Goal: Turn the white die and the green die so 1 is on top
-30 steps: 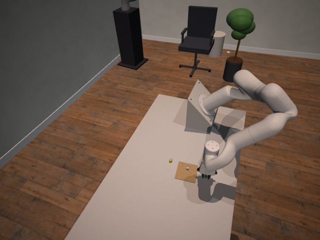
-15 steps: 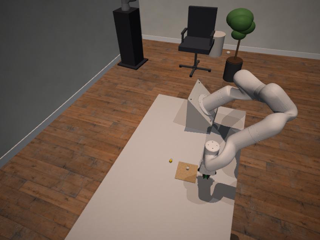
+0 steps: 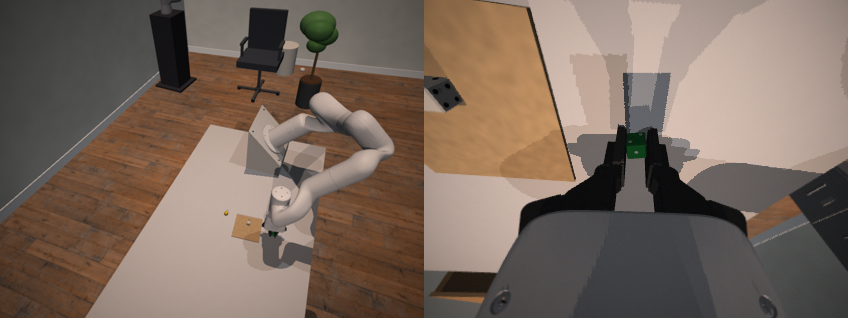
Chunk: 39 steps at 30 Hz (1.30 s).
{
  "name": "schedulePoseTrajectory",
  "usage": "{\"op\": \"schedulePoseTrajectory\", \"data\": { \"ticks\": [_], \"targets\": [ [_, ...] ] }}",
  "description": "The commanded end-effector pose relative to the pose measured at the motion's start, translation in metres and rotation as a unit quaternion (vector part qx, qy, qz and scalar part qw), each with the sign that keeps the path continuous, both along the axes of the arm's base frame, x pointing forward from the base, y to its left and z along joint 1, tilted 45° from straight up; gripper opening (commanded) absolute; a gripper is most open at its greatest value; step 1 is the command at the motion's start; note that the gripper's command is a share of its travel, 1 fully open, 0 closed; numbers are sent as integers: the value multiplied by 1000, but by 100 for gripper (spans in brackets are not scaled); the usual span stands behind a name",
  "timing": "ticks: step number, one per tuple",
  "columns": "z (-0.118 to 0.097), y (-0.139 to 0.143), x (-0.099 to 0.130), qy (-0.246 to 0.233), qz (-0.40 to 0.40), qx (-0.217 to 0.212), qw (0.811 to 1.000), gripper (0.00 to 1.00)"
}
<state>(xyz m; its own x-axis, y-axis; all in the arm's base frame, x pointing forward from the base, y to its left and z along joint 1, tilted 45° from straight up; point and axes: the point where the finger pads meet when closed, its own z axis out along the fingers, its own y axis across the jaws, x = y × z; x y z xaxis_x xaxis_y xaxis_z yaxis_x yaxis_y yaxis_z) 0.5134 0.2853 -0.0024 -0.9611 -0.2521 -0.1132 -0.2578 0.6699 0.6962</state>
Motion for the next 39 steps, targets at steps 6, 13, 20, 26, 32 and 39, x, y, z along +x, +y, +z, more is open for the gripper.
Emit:
{"op": "schedulePoseTrajectory", "data": {
  "ticks": [6,13,20,26,32,39],
  "targets": [
    [1,0,1,-1,0,0,1000,11],
    [1,0,1,-1,0,0,1000,11],
    [5,-5,1,-1,0,0,1000,11],
    [31,-30,5,-1,0,0,1000,11],
    [52,-51,8,-1,0,0,1000,11],
    [71,-70,11,-1,0,0,1000,11]
  ]
}}
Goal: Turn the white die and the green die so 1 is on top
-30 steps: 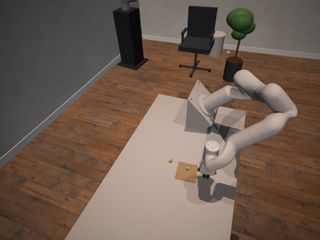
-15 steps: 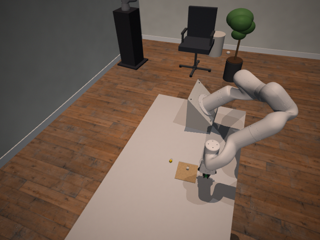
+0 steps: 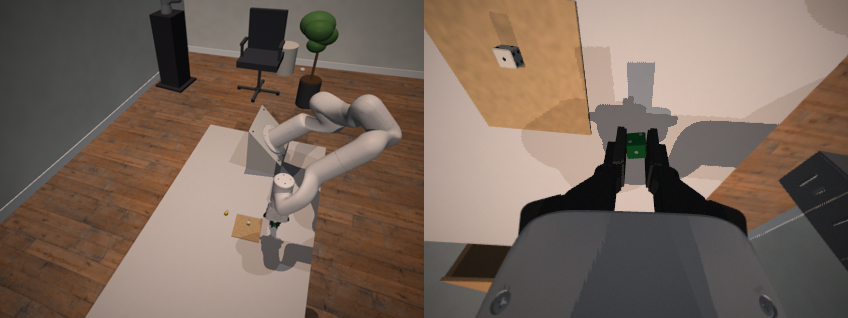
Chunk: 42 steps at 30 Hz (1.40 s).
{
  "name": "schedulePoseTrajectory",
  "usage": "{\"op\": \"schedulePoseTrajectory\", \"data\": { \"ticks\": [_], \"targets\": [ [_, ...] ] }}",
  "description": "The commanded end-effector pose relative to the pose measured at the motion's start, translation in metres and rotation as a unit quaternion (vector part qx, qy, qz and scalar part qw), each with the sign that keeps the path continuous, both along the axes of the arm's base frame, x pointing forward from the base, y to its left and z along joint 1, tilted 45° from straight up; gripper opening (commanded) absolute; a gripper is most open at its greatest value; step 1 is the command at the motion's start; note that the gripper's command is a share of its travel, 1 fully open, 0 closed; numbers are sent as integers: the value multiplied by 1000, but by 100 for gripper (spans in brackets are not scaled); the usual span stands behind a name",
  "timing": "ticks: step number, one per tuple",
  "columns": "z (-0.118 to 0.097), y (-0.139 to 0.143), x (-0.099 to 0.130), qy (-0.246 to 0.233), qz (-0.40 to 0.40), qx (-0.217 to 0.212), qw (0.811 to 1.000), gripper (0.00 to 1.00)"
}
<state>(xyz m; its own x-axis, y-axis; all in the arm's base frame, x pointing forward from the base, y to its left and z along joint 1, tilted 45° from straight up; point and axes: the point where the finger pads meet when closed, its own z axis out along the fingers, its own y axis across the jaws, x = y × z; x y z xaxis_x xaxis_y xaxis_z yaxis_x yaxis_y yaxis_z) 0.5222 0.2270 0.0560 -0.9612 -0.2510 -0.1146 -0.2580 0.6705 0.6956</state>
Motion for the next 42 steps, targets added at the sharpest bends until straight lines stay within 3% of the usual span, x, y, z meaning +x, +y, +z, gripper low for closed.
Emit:
{"op": "schedulePoseTrajectory", "data": {
  "ticks": [1,11,14,16,17,19,20,22,25,42],
  "targets": [
    [13,-12,2,0,0,0,1000,11],
    [12,-13,3,1,0,0,1000,11],
    [-21,-46,23,18,-19,-3,1000,11],
    [-21,-46,23,18,-19,-3,1000,11],
    [-39,-65,32,28,-28,-4,999,11],
    [-39,-65,32,28,-28,-4,999,11],
    [-56,-83,39,37,-37,-6,999,11],
    [-56,-83,39,37,-37,-6,999,11],
    [-75,-101,44,46,-47,-7,998,11],
    [-78,-101,44,46,-47,-6,998,11]
  ]
}}
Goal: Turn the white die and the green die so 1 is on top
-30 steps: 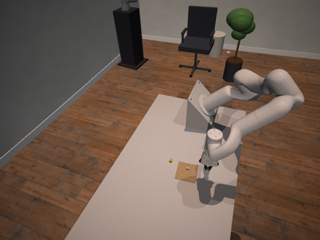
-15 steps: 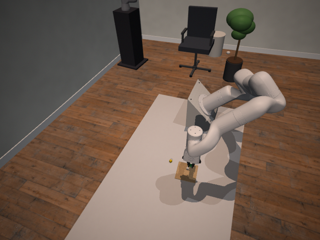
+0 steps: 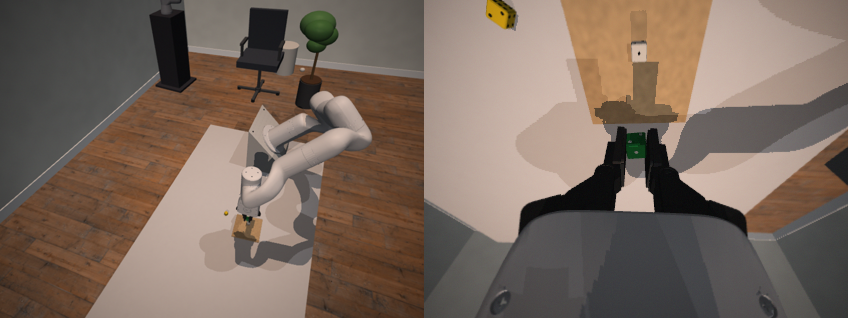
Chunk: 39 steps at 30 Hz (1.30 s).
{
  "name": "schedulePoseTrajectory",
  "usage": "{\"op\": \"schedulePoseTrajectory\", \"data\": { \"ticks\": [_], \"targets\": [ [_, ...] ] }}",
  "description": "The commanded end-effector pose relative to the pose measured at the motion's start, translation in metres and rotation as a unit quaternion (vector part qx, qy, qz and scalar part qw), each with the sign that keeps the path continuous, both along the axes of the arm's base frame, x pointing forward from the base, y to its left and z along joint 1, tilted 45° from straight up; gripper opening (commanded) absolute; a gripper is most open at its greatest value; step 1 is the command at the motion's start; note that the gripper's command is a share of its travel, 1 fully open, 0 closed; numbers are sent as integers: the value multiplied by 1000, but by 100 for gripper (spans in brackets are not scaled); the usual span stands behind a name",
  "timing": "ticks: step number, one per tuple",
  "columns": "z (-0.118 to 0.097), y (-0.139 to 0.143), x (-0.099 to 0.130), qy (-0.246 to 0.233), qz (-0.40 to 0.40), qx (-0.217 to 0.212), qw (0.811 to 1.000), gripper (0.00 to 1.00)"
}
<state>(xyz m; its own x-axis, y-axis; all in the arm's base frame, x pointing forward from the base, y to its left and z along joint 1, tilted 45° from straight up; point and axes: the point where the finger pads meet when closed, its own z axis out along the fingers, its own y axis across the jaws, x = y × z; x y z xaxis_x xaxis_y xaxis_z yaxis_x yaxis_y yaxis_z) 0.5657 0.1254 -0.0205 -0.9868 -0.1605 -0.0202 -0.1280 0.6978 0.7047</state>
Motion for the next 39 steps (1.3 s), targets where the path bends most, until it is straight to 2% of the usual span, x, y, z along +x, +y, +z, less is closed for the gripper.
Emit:
{"op": "schedulePoseTrajectory", "data": {
  "ticks": [1,7,17,19,27,39],
  "targets": [
    [-1,1,1,0,0,0,1000,11],
    [-9,8,0,0,0,0,1000,11],
    [-40,39,-4,0,0,0,1000,11],
    [-40,39,-4,0,0,0,1000,11],
    [-62,61,-6,0,0,0,1000,11],
    [-68,66,-7,0,0,0,1000,11]
  ]
}}
